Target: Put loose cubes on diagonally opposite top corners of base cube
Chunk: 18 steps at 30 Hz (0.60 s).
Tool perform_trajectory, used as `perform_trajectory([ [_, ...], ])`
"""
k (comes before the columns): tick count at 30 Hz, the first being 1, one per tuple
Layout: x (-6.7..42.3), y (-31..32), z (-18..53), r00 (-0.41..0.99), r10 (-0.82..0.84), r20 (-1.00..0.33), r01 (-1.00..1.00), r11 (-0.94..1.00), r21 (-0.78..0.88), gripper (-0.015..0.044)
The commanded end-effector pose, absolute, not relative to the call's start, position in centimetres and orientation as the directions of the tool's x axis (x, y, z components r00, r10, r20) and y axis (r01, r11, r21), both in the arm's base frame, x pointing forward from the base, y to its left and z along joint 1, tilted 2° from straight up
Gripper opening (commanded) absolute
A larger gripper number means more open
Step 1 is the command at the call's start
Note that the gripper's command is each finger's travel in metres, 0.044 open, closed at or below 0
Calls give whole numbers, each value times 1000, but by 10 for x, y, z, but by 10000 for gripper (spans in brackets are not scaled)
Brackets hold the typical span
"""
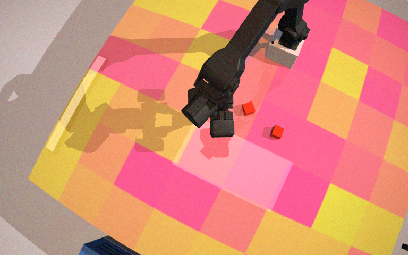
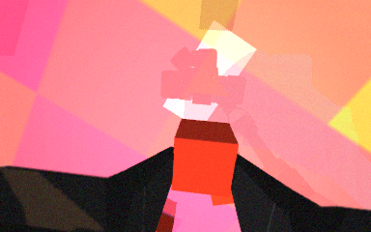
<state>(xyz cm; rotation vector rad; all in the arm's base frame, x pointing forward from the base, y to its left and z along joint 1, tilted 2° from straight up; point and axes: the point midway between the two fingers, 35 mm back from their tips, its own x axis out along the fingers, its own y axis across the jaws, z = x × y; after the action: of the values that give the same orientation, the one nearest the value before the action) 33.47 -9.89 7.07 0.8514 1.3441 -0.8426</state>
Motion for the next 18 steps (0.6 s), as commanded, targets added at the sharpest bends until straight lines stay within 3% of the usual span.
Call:
perform_trajectory([
  [1,333,-87,70,52,-28,-998,822,569,26,105],
  [18,327,-34,58,51,-23,-998,390,921,-2,105],
])
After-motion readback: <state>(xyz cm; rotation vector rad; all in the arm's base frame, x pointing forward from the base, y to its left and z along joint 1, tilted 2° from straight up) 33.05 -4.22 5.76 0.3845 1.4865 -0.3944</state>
